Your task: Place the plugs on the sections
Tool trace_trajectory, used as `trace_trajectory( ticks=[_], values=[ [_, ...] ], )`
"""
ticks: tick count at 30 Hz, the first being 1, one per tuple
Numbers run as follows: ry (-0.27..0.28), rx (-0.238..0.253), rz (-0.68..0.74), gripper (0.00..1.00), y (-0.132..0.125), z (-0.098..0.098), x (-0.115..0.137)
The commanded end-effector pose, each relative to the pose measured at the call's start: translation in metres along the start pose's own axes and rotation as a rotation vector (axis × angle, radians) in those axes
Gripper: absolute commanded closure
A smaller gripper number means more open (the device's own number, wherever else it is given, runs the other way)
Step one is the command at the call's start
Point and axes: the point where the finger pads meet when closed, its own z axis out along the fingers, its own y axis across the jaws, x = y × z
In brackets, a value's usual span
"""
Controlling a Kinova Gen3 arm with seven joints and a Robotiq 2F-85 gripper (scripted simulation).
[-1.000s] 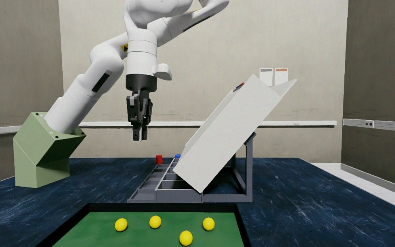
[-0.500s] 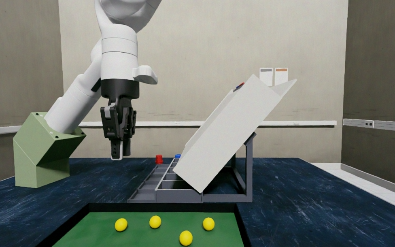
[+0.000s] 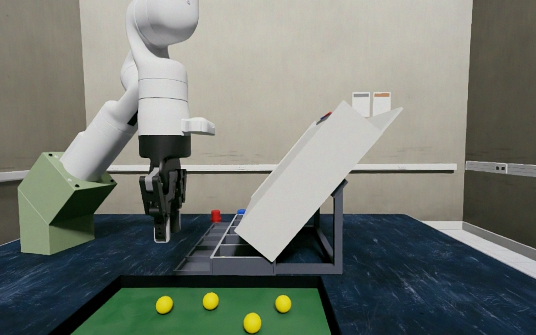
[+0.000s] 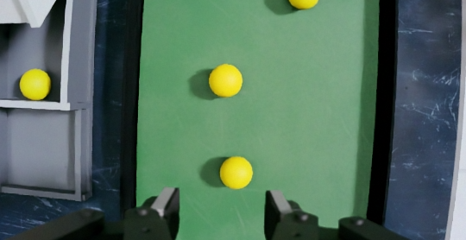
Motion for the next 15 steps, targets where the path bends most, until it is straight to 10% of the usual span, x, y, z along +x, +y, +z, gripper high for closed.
trace_trajectory(
  ticks=[1, 15],
  values=[
    [0.002, -0.021, 0.002, 0.5, 0.008, 0.069, -0.003],
    [-0.024, 0.014, 0.008, 0.5, 0.011, 0.09, -0.003]
  ],
)
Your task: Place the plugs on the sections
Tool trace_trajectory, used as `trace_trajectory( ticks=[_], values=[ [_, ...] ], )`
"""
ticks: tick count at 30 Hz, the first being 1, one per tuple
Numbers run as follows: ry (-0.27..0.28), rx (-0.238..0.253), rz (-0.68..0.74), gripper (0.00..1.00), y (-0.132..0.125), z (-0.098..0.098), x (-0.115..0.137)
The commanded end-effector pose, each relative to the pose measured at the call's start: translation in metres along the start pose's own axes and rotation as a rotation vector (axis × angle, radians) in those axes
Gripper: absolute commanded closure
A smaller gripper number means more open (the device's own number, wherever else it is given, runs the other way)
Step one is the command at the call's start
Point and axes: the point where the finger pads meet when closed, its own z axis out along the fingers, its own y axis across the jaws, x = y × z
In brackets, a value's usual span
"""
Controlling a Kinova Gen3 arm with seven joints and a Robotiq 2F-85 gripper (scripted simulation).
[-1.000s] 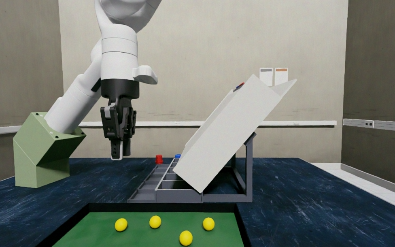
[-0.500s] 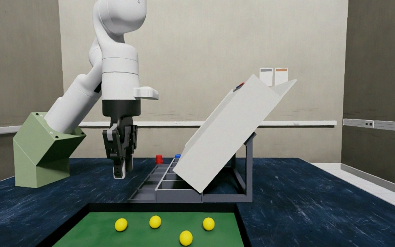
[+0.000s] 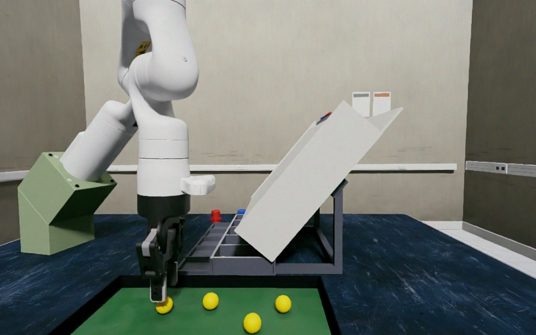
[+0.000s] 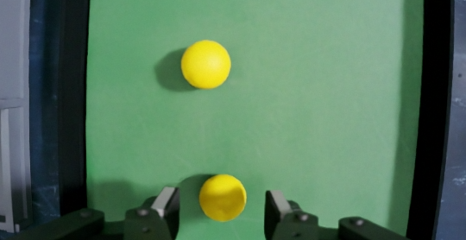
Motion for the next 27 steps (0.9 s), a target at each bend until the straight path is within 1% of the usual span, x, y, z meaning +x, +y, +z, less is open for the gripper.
trace_trajectory(
  ticks=[1, 13, 14, 27],
  values=[
    [0.003, 0.003, 0.001, 0.5, 0.0007, 0.0053, 0.0005],
    [0.003, 0.003, 0.001, 0.5, 0.0007, 0.0053, 0.0005],
    [0.033, -0.022, 0.003, 0.5, 0.0006, 0.0053, -0.0001],
    [0.033, -0.022, 0.003, 0.5, 0.0006, 0.0053, -0.0001]
  ],
)
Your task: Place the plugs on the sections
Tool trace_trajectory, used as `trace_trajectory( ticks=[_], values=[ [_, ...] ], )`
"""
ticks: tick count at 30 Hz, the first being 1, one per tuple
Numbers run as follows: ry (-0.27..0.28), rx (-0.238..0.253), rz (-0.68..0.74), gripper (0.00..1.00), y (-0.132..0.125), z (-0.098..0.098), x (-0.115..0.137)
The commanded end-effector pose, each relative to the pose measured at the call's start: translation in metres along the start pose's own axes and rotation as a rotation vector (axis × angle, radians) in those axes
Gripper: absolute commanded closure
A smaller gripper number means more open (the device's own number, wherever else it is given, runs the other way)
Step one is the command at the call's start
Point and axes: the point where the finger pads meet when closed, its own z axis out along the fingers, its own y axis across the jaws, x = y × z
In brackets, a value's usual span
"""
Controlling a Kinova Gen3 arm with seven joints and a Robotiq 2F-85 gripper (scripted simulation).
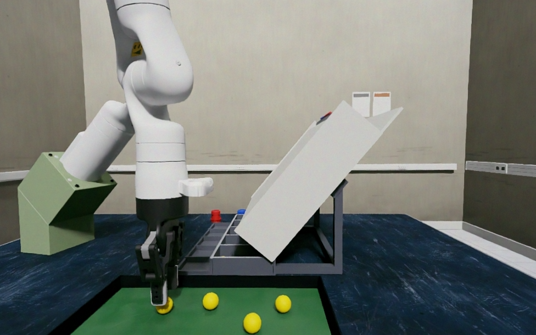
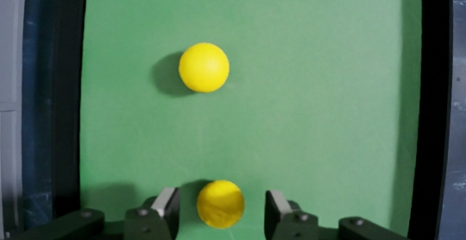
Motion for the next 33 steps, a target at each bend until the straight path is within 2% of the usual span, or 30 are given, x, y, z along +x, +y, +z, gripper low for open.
trace_trajectory(
  ticks=[1, 3, 4, 20, 21, 33],
  values=[
    [0.0, -0.001, 0.004, 0.5, 0.0, 0.0, -0.001],
    [0.0, -0.001, 0.004, 0.5, 0.0, 0.0, -0.001],
    [0.0, -0.001, 0.001, 0.5, 0.001, 0.008, -0.001],
    [0.0, -0.001, 0.001, 0.5, 0.001, 0.008, -0.001],
    [0.0, -0.001, 0.001, 0.5, 0.001, 0.016, 0.0],
    [0.0, -0.001, 0.001, 0.5, 0.001, 0.016, 0.0]
  ],
)
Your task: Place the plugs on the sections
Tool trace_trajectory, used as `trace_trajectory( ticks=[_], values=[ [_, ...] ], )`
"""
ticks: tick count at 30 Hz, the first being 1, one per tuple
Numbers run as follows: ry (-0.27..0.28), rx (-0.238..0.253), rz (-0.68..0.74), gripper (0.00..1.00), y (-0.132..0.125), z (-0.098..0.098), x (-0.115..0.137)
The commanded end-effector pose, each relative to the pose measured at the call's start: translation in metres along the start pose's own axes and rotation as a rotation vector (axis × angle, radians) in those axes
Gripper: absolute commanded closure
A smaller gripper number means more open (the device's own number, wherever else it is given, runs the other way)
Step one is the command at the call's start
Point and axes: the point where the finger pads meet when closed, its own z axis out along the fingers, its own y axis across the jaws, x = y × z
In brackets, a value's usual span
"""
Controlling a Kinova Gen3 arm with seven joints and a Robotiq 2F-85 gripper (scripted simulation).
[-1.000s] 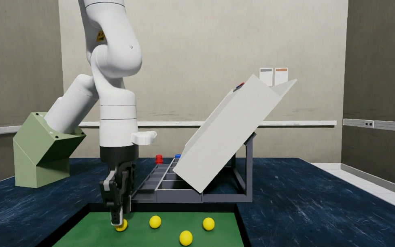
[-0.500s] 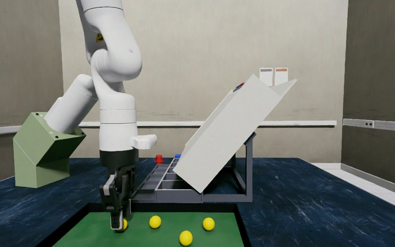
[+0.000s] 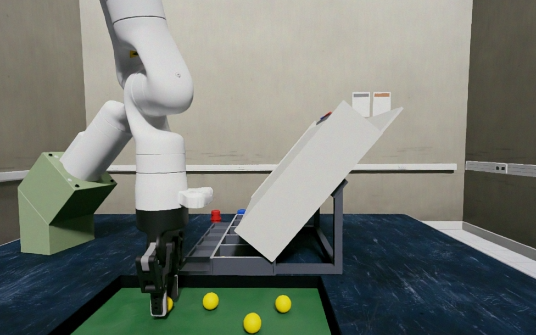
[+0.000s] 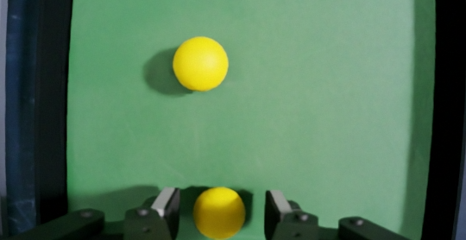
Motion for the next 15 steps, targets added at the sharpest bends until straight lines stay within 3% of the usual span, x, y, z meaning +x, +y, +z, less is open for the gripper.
trace_trajectory(
  ticks=[1, 15],
  values=[
    [0.0, 0.0, 0.0, 0.5, 0.0001, -0.0002, 0.0],
    [0.0, -0.001, 0.0, 0.5, -0.0001, 0.0078, 0.0004]
  ],
)
